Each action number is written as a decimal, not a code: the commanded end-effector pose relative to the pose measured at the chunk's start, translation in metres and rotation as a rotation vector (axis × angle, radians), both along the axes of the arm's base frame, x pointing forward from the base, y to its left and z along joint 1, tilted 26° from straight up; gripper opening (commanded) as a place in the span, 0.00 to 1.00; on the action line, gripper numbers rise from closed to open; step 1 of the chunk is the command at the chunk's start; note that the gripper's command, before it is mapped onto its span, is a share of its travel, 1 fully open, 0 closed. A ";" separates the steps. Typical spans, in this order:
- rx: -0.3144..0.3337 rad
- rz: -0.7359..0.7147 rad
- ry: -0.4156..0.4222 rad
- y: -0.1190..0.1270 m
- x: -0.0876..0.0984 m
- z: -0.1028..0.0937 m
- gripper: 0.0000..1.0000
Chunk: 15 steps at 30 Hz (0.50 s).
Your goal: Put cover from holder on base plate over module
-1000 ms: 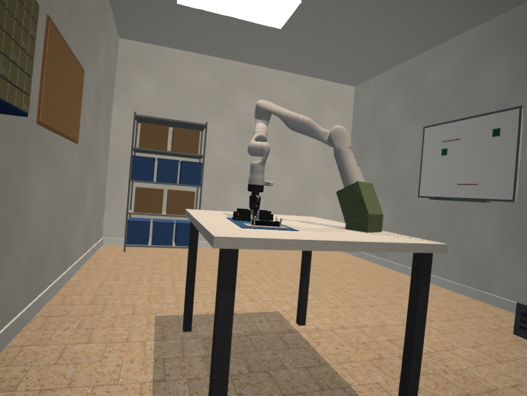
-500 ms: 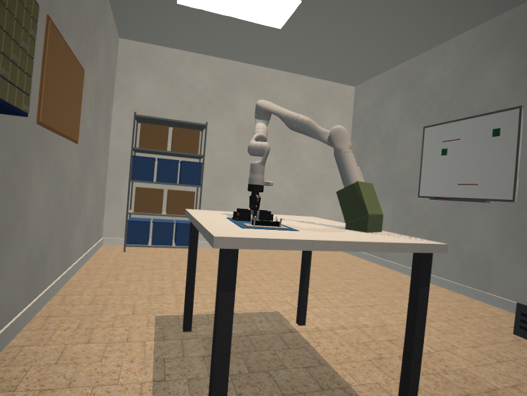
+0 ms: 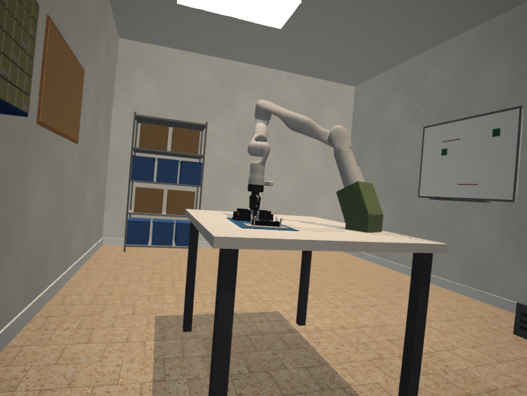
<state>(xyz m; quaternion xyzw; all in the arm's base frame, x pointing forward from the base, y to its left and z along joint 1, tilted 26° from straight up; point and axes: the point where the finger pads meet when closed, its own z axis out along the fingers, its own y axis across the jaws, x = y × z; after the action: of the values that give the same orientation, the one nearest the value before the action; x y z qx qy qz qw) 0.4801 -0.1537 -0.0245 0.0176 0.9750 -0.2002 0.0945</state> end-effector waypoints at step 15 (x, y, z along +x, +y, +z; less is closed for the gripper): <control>0.000 0.001 -0.002 0.012 -0.005 0.028 0.00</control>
<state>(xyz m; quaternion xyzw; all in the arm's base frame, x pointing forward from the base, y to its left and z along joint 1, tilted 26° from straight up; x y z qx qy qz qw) 0.4712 -0.1464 -0.0092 0.0196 0.9757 -0.2002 0.0867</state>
